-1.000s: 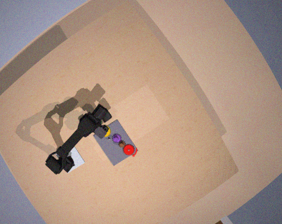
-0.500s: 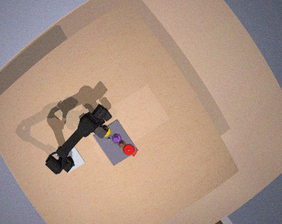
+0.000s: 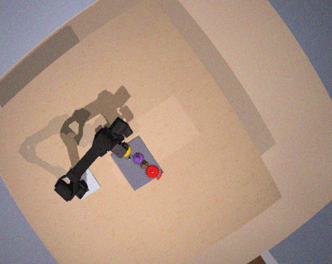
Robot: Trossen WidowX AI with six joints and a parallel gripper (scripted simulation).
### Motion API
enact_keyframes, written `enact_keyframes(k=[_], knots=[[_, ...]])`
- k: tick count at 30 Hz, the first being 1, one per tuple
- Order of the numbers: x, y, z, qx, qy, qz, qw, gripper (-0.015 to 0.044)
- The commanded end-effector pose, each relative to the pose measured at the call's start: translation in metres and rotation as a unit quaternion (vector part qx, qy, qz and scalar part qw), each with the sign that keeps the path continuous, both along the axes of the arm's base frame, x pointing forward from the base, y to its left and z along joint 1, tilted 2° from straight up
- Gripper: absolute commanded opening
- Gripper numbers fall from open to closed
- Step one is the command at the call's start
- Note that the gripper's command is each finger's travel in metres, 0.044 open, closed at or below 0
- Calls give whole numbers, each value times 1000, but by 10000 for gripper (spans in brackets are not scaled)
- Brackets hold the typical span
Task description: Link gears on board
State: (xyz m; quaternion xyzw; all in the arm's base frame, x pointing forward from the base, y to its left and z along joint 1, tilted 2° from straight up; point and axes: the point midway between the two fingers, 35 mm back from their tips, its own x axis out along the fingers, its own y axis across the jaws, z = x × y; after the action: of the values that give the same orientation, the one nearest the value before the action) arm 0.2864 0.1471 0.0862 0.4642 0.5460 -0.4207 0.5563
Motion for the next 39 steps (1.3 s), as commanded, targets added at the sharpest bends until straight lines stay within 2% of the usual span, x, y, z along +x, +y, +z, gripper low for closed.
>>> enact_keyframes(k=[1,39], knots=[[2,0,10,0,-3,-1,1000,0],[1,-3,88,0,-3,-1,1000,0]])
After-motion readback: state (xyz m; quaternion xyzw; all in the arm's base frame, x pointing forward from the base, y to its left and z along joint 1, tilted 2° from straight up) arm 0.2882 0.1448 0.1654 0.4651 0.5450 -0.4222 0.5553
